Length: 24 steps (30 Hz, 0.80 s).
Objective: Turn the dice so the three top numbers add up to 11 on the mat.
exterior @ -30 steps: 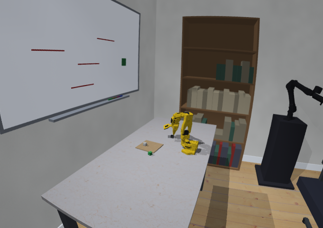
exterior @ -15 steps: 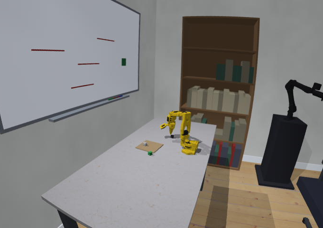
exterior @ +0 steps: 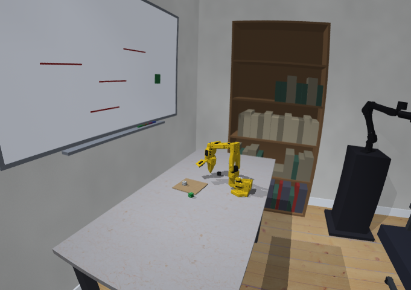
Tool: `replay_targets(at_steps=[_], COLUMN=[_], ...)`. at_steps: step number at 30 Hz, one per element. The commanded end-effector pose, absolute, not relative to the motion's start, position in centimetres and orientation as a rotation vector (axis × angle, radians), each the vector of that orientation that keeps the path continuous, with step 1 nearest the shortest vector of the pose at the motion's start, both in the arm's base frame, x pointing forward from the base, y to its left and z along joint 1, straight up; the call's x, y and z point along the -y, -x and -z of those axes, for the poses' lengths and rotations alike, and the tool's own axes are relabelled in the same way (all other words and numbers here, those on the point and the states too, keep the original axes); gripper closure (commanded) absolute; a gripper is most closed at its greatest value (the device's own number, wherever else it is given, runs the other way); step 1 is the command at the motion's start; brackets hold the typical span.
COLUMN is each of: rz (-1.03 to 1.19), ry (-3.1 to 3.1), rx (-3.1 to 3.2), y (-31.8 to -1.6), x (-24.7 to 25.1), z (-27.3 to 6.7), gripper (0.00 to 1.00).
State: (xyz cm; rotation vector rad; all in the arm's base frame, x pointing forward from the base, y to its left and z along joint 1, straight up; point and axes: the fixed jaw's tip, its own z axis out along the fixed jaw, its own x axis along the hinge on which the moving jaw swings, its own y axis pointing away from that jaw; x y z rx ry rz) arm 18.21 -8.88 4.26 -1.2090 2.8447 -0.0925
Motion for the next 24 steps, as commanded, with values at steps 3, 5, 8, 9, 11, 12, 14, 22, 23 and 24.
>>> replay_targets(at_steps=[3,5,8,9,11,12,14,22,23,24], rz=[0.043,0.04,0.033,0.031,0.025,0.023,0.02,0.004,0.003,0.002], ry=[1.646,1.69,1.754,1.776,1.819,1.84,1.861,2.047,2.067,2.087], rx=[-2.648,-2.622,-2.582,-2.569,-2.542,-2.528,-2.515,-2.379,-2.363,-2.347], y=[-21.6,-21.7,-21.9,-22.0,-22.2,-22.4,-22.5,-23.7,-23.9,-24.0], x=[2.1,1.4,0.4,0.1,-0.5,-0.8,-1.1,-3.8,-4.1,-4.4], z=[-4.6,-4.6,-4.5,-4.5,-4.5,-4.5,-4.5,-4.7,-4.7,-4.8], gripper=[1.0,1.0,1.0,1.0,1.0,1.0,1.0,1.0,1.0,1.0])
